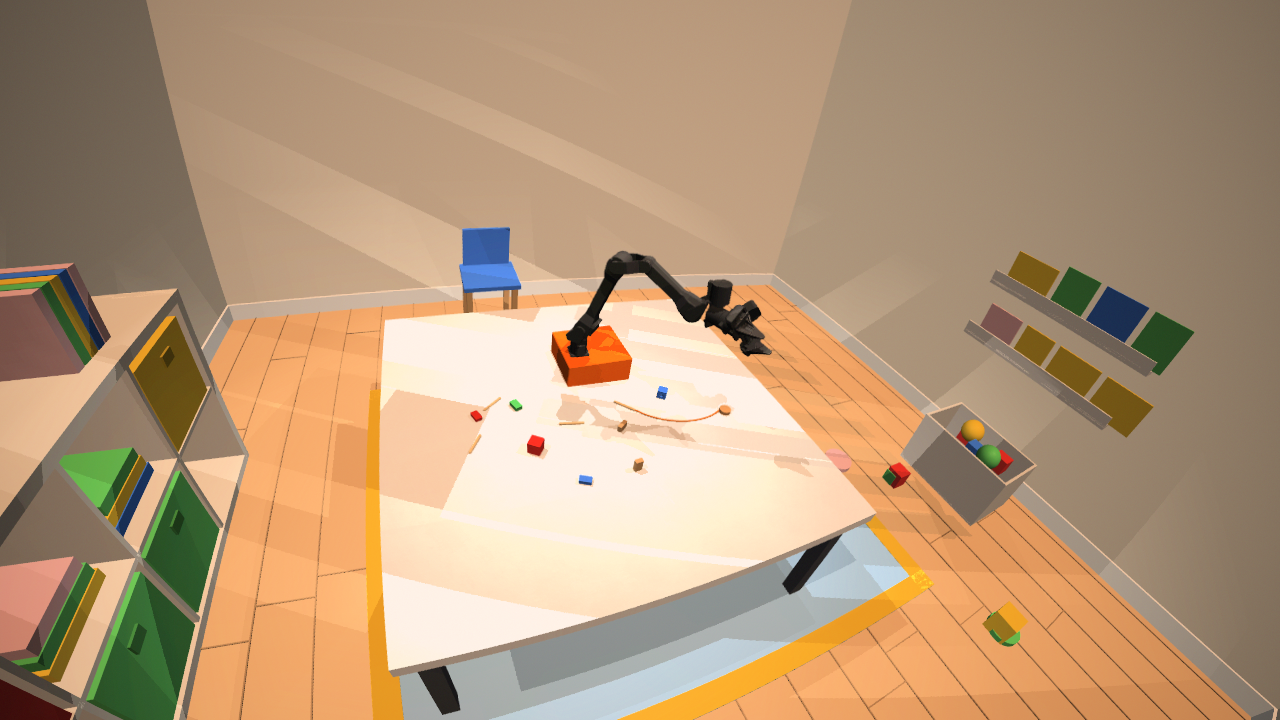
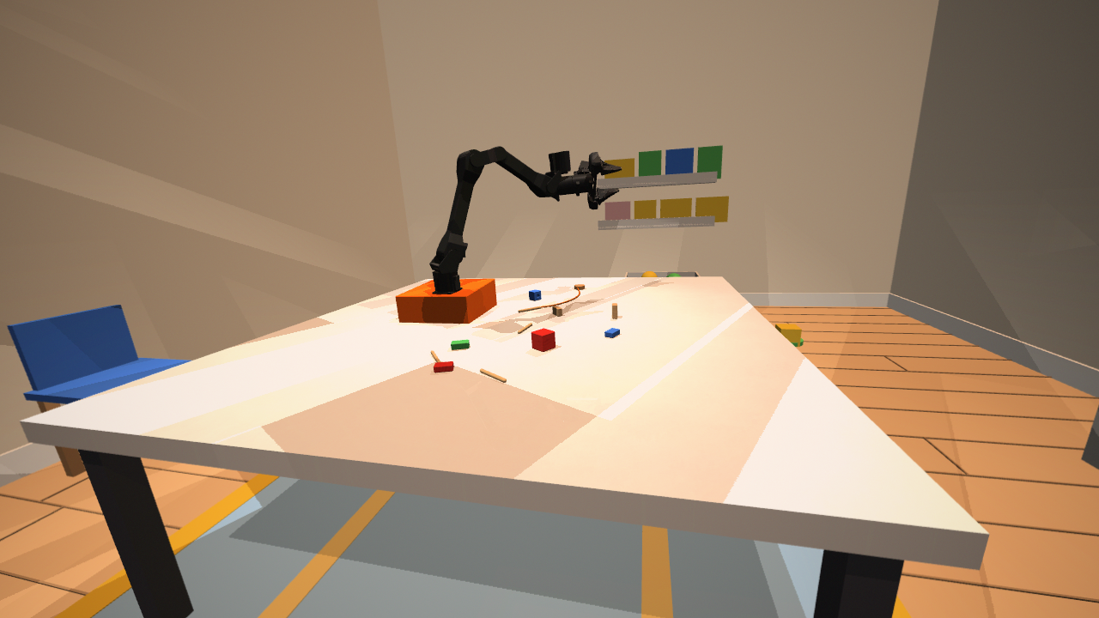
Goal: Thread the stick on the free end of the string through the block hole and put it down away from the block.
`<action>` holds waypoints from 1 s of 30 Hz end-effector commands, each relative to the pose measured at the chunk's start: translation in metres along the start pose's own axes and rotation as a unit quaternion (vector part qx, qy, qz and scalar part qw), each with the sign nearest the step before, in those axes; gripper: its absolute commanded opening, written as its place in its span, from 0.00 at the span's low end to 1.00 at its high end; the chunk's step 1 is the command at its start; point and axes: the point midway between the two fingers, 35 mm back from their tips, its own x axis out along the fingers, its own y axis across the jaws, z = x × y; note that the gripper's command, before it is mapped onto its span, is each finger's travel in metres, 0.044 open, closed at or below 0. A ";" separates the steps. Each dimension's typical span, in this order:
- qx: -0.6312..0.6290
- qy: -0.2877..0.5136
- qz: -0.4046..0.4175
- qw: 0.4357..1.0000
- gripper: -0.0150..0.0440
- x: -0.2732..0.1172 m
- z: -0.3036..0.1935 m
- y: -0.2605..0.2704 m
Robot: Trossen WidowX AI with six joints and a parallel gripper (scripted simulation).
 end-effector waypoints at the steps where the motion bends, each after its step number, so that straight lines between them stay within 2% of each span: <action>1: 0.000 0.000 0.000 1.000 0.98 0.000 0.000 0.000; 4: -0.020 0.005 0.020 1.000 1.00 -0.002 -0.004 0.010; 8: -0.129 0.030 0.139 0.981 1.00 -0.020 -0.030 0.064; 13: -0.254 0.049 0.298 0.919 1.00 -0.062 -0.071 0.124; 21: -0.392 0.052 0.539 0.744 1.00 -0.166 -0.142 0.182; 28: -0.438 0.037 0.715 0.544 1.00 -0.274 -0.190 0.184; 30: -0.438 0.036 0.730 0.524 1.00 -0.284 -0.194 0.181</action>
